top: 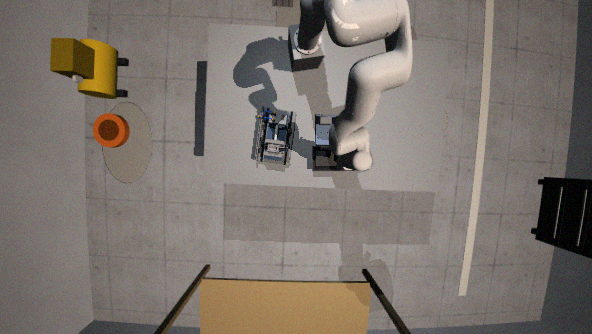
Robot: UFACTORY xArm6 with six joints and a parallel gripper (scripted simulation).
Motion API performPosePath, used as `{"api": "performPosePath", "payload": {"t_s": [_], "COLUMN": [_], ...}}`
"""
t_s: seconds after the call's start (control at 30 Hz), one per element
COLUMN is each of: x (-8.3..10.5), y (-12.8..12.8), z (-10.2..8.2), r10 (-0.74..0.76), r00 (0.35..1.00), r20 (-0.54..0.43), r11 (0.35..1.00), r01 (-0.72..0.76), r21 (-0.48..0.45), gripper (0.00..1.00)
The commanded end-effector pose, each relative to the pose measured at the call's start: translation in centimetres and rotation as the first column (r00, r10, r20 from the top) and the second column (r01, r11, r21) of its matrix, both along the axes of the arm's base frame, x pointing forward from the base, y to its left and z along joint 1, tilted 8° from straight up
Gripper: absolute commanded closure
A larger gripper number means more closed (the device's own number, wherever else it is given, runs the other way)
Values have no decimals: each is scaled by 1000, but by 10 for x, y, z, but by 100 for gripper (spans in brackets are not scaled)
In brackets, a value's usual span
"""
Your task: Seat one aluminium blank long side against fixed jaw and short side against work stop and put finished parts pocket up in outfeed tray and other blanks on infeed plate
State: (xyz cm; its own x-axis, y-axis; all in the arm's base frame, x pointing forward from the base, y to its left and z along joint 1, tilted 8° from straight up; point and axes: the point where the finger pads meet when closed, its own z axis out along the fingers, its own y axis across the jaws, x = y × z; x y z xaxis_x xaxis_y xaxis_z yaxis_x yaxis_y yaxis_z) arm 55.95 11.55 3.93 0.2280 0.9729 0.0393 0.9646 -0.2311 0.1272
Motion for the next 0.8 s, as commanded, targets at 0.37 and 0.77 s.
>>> {"api": "performPosePath", "payload": {"t_s": [0.37, 0.77], "x": [-3, -4], "y": [0, 0], "z": [32, 39], "r10": [0, 0], "r00": [1000, 1000], "r20": [4, 4], "r11": [1000, 1000], "r01": [0, 0], "r21": [1, 1], "gripper": [100, 100]}}
